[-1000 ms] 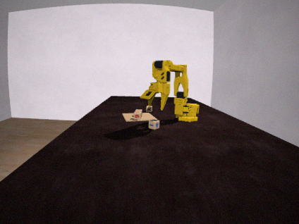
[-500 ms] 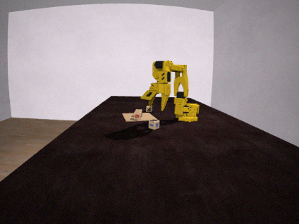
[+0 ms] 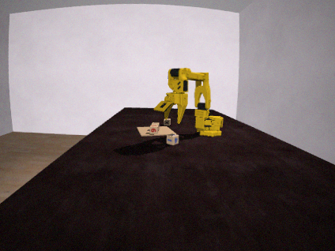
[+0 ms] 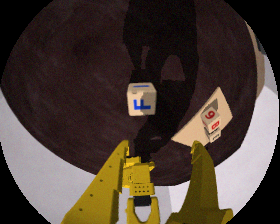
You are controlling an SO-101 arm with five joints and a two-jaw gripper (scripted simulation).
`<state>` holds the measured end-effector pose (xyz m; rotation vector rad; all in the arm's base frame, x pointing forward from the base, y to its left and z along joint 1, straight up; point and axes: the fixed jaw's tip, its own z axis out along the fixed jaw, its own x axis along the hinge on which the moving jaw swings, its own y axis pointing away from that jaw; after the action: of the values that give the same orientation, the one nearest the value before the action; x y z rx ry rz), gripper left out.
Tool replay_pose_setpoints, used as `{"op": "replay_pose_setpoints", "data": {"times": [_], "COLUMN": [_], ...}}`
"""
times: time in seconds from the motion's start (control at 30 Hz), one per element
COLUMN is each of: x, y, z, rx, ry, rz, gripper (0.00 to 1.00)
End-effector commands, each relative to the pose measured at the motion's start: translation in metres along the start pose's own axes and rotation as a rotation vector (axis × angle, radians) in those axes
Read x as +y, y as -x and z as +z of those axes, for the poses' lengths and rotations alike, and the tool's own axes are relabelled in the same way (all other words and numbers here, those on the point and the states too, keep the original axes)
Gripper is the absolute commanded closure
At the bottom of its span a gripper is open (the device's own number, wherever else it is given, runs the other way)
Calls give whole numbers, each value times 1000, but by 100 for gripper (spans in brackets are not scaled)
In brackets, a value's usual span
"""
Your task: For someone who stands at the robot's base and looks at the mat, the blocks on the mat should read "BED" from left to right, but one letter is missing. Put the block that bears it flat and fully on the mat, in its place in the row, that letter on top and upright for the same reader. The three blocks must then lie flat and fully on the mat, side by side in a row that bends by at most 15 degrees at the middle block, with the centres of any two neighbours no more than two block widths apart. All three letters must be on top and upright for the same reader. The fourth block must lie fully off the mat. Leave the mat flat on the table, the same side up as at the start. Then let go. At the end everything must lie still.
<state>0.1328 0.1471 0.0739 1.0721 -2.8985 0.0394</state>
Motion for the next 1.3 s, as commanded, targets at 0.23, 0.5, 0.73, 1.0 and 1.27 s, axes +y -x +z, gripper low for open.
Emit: {"op": "replay_pose_setpoints", "data": {"times": [0.23, 0.5, 0.73, 1.0, 1.27], "x": [-63, -114, -121, -121, -121], "y": [11, -3, -6, -6, -6], "z": [-20, -20, -20, -20, -20], "rx": [-129, -137, -138, -138, -138], "ry": [10, 6, 5, 5, 5], "rz": [306, 555, 593, 593, 593], "gripper": [65, 65, 65, 65, 65]}}
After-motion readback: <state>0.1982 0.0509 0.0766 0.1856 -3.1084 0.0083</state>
